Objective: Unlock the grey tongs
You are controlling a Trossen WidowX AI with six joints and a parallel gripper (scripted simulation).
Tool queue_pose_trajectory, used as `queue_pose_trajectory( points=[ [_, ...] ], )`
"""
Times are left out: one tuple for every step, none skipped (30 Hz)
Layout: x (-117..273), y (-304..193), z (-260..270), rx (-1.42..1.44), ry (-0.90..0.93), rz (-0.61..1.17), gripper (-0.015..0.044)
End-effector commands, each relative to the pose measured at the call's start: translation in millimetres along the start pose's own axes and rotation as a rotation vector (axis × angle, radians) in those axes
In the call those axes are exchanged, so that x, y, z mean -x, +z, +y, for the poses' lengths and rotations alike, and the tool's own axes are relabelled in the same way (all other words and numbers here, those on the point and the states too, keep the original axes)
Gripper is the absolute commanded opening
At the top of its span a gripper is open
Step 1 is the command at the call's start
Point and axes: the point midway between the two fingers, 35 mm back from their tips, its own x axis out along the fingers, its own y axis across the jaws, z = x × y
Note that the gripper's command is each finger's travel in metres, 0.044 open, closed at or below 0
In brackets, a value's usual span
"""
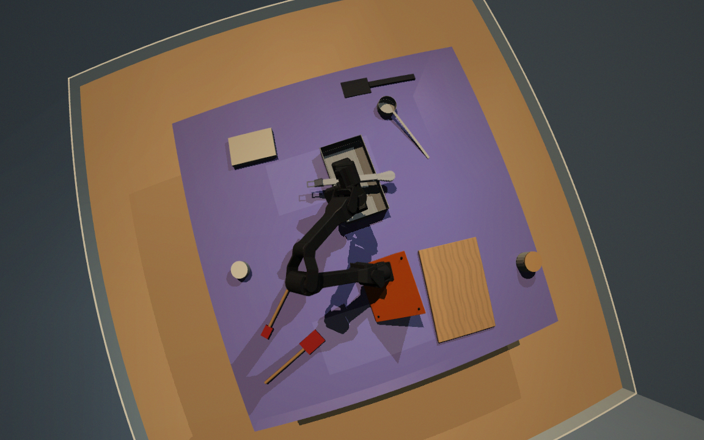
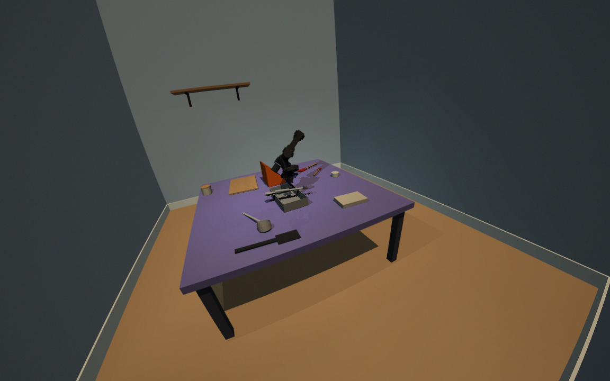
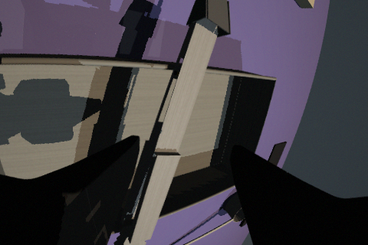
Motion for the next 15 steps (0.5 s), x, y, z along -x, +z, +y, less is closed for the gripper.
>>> queue_pose_trajectory(
  points=[
    [-1.0, -1.8, 7.5, 0.000, 0.014, -0.002, 0.0260],
    [-1.0, -1.8, 7.5, 0.000, 0.014, -0.002, 0.0260],
    [-1.0, -1.8, 7.5, 0.000, 0.014, -0.002, 0.0260],
    [-1.0, -1.8, 7.5, 0.000, 0.014, -0.002, 0.0260],
    [-1.3, -1.8, 7.4, 0.000, 0.014, -0.002, 0.0260],
    [-1.8, -1.9, 7.4, 0.000, 0.014, -0.001, 0.0260],
    [-2.6, -2.0, 7.3, 0.001, 0.015, -0.001, 0.0260],
    [-3.7, -2.1, 7.2, 0.001, 0.015, -0.001, 0.0260],
    [-4.9, -2.2, 7.0, 0.001, 0.015, -0.001, 0.0260],
    [-6.5, -2.3, 6.9, 0.001, 0.015, -0.001, 0.0260],
    [-8.1, -2.4, 6.7, 0.001, 0.016, 0.000, 0.0260],
    [-9.7, -2.5, 6.6, 0.001, 0.016, 0.000, 0.0260],
    [-11.3, -2.7, 6.4, 0.001, 0.016, 0.000, 0.0260],
    [-12.9, -2.8, 6.3, 0.001, 0.016, 0.000, 0.0260],
    [-14.6, -2.9, 6.2, 0.001, 0.017, 0.001, 0.0260]
  ],
)
